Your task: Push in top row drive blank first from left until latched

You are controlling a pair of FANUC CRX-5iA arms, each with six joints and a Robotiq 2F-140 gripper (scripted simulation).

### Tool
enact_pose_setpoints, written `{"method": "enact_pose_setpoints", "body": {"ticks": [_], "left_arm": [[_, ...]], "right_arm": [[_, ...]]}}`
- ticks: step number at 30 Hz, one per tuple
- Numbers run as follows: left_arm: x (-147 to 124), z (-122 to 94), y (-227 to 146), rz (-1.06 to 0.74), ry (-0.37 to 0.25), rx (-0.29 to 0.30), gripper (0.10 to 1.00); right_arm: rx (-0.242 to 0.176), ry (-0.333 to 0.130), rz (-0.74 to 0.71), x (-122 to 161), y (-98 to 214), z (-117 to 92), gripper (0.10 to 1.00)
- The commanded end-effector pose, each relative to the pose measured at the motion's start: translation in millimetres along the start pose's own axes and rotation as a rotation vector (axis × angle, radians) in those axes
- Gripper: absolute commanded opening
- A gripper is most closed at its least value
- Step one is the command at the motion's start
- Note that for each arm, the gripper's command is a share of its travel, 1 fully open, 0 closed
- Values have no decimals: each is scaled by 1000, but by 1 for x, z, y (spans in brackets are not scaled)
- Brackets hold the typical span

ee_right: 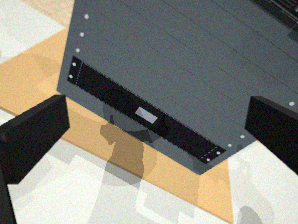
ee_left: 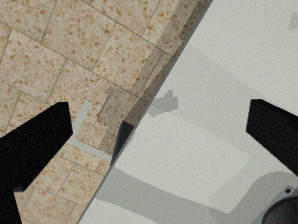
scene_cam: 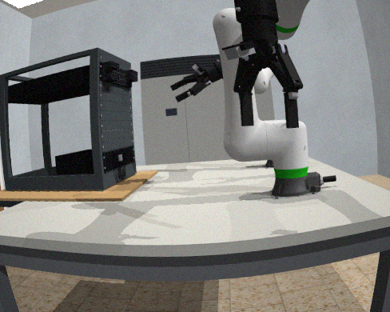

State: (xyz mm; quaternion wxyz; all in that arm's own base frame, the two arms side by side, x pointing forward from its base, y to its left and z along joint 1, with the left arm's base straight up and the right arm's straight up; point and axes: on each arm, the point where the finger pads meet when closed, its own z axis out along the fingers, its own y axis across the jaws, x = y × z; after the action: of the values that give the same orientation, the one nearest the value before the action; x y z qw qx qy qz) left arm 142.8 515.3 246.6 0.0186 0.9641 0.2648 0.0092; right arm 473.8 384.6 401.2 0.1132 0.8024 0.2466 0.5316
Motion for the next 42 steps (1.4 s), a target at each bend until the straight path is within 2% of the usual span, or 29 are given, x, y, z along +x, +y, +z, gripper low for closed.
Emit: {"method": "enact_pose_setpoints", "body": {"ticks": [1,11,13,23,28,30,42], "left_arm": [[-24,-7,-15,-200,1,11,1000],[-72,-18,-38,-585,5,25,1000],[-72,-18,-38,-585,5,25,1000],[-110,-25,-52,-885,10,36,1000],[-121,-27,-55,-968,12,39,1000],[-121,-27,-55,-968,12,39,1000],[-129,-29,-58,-1030,14,41,1000]], "right_arm": [[-43,42,-143,17,17,2,1000],[-169,108,-463,51,52,-1,1000],[-169,108,-463,51,52,-1,1000],[-285,137,-726,77,77,-7,1000],[-333,142,-828,86,86,-10,1000],[-333,142,-828,86,86,-10,1000],[-407,143,-982,100,98,-16,1000]]}}
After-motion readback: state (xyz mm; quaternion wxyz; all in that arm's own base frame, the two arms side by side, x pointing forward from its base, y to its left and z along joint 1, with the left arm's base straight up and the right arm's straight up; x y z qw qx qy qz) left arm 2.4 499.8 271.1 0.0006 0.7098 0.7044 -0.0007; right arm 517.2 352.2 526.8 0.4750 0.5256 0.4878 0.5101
